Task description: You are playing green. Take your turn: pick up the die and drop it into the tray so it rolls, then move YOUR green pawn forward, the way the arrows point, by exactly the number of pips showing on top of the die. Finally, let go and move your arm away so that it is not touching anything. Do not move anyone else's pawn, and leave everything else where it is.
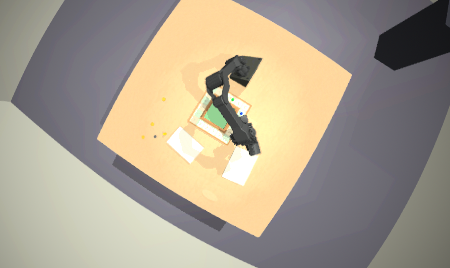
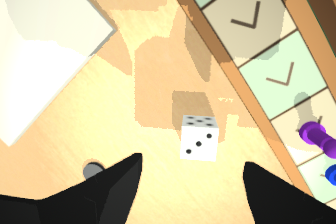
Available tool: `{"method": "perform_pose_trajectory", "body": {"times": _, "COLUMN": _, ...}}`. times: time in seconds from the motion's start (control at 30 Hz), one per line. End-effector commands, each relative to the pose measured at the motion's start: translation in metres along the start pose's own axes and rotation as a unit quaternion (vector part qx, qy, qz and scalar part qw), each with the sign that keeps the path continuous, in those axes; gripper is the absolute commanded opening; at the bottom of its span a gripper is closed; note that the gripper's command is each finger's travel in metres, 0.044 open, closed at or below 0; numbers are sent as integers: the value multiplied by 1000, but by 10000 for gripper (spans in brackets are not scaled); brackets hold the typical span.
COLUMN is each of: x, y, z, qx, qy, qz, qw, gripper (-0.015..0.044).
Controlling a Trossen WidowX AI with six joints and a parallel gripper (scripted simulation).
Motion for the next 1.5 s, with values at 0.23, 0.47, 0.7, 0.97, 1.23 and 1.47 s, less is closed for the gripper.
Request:
{"method": "perform_pose_trajectory", "body": {"times": 0.23, "x": 18, "y": 3, "z": -2, "qx": -6, "qy": 13, "qz": 2, "qw": 1000, "gripper": 275}}
{"method": "perform_pose_trajectory", "body": {"times": 0.47, "x": 29, "y": 3, "z": -3, "qx": -6, "qy": 13, "qz": 2, "qw": 1000, "gripper": 275}}
{"method": "perform_pose_trajectory", "body": {"times": 0.7, "x": 41, "y": 3, "z": -3, "qx": -6, "qy": 13, "qz": 2, "qw": 1000, "gripper": 275}}
{"method": "perform_pose_trajectory", "body": {"times": 0.97, "x": 48, "y": 2, "z": -4, "qx": -6, "qy": 14, "qz": 2, "qw": 1000, "gripper": 275}}
{"method": "perform_pose_trajectory", "body": {"times": 1.23, "x": 48, "y": 2, "z": -4, "qx": -6, "qy": 14, "qz": 2, "qw": 1000, "gripper": 130}}
{"method": "perform_pose_trajectory", "body": {"times": 1.47, "x": 48, "y": 2, "z": -4, "qx": -6, "qy": 14, "qz": 2, "qw": 1000, "gripper": 84}}
Point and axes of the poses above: the point midway between the two fingers, 35 mm back from their tips, its own x axis out along the fingers, its own z axis across the jaws, y = z × x, the point moved 4 cm from there along -x, back along the fingers, and after that the axes turned 10 degrees about -x, right-handed, at the moved point
